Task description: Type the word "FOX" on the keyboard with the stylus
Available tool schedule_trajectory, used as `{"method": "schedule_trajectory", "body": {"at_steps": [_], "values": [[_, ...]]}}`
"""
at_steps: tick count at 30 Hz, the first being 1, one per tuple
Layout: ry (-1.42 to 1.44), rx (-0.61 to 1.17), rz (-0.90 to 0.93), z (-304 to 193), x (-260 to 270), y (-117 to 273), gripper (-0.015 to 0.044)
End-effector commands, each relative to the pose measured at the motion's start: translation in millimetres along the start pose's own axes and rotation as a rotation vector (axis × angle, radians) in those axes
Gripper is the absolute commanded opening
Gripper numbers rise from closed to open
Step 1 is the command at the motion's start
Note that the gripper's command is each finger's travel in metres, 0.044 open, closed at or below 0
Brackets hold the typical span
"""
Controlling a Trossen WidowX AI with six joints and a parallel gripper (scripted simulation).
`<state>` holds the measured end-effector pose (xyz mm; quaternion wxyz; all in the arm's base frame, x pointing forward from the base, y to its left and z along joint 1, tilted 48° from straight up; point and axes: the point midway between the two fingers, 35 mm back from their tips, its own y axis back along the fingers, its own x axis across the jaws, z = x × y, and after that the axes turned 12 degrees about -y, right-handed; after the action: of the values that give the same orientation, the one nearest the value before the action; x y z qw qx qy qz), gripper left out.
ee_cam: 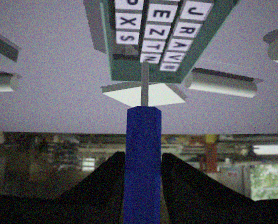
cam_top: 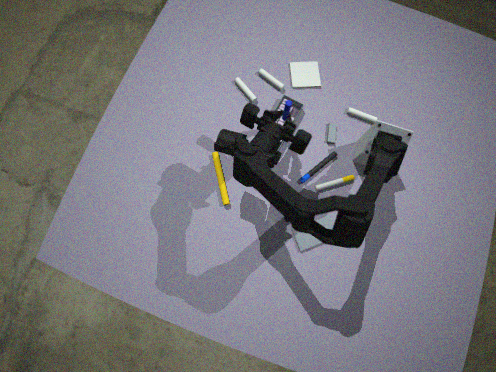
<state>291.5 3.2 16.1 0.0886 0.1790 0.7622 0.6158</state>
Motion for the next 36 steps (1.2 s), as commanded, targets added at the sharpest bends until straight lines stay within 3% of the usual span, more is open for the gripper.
{"method": "schedule_trajectory", "body": {"at_steps": [1, 17, 20, 36], "values": [[0.008, 0.006, 0.003, -9, 8, -9, 0.0], [0.009, 0.006, 0.003, 7, 13, -21, 0.0], [0.009, 0.005, 0.003, 8, 14, -23, 0.0079], [0.009, 0.005, 0.003, 13, 15, -25, 0.0081]]}}
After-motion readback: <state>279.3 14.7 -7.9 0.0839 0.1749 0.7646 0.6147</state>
